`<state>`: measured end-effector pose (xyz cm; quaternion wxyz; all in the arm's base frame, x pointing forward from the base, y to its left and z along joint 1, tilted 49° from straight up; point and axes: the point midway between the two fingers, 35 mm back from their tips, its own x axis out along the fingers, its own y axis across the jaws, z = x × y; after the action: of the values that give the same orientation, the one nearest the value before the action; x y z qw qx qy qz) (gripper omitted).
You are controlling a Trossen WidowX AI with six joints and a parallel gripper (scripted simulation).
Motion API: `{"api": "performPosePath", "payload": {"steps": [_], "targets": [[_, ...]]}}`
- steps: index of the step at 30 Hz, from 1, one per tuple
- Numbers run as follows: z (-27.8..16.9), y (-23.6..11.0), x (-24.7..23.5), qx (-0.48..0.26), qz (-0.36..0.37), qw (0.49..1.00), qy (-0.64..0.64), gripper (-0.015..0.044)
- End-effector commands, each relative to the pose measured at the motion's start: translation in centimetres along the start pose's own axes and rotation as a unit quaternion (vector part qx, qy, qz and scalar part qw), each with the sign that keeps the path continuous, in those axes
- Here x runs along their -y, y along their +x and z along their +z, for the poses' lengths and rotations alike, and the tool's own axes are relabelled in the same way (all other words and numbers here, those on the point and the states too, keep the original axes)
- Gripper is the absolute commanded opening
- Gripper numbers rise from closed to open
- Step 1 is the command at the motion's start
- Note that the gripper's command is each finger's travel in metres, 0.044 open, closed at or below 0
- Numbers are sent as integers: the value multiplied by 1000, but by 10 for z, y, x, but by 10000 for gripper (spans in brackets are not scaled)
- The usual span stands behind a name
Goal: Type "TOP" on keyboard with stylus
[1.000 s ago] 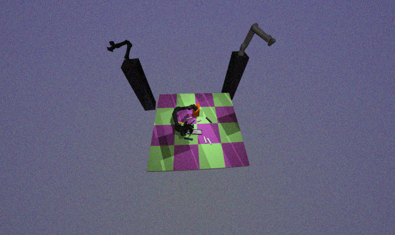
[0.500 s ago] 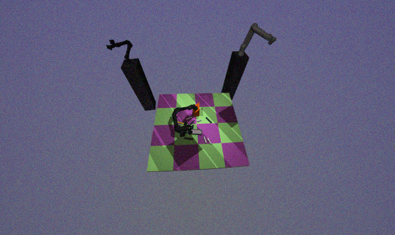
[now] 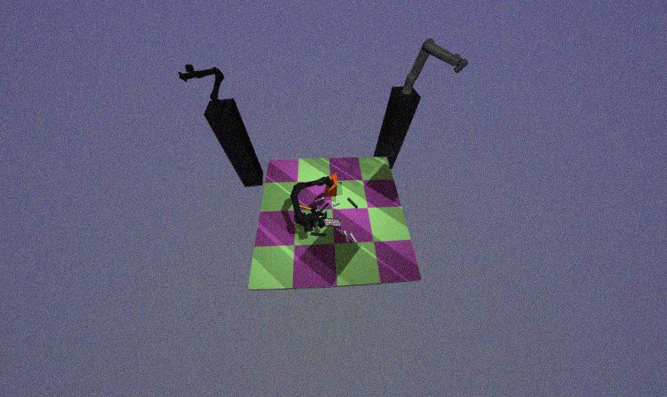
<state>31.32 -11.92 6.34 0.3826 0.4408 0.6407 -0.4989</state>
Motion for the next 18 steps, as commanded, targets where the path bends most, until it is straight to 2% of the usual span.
{"api": "performPosePath", "payload": {"steps": [1, 4, 7, 18], "targets": [[1, 1, 0, 2, -1, 1000, -2, 0], [1, 1, 0, 2, -1, 1000, -2, 0], [2, 0, -2, 2, -1, 1000, -2, 79], [6, 2, -3, 2, 0, 1000, -2, 81]]}}
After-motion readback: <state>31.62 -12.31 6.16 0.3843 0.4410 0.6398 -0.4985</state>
